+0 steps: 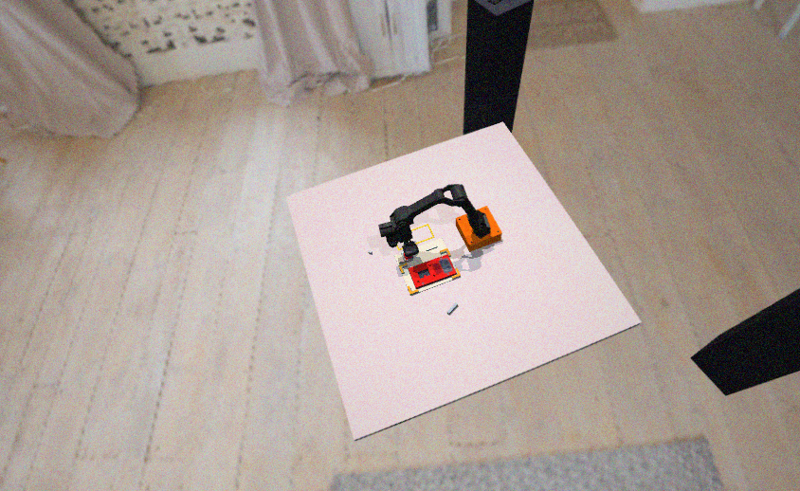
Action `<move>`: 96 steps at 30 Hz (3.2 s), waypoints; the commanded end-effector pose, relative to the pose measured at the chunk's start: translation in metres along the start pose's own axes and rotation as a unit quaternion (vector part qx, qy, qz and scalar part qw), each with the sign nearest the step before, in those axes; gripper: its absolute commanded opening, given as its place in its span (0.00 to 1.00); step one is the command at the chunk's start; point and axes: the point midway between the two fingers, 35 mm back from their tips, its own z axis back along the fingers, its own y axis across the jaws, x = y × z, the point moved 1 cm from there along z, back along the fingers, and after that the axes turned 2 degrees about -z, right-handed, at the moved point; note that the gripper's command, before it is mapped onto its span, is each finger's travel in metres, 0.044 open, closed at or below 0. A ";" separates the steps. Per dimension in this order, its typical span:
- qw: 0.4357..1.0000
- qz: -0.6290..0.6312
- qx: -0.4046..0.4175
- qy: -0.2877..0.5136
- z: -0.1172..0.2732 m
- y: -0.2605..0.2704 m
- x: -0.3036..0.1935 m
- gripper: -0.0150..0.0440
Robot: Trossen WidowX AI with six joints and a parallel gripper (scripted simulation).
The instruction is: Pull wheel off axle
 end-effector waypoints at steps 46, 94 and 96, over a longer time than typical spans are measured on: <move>1.000 0.002 -0.008 -0.006 -0.004 -0.094 -0.055 0.25; 1.000 0.001 -0.009 -0.005 -0.012 -0.086 -0.082 1.00; 1.000 0.001 -0.009 -0.004 -0.004 -0.081 -0.094 1.00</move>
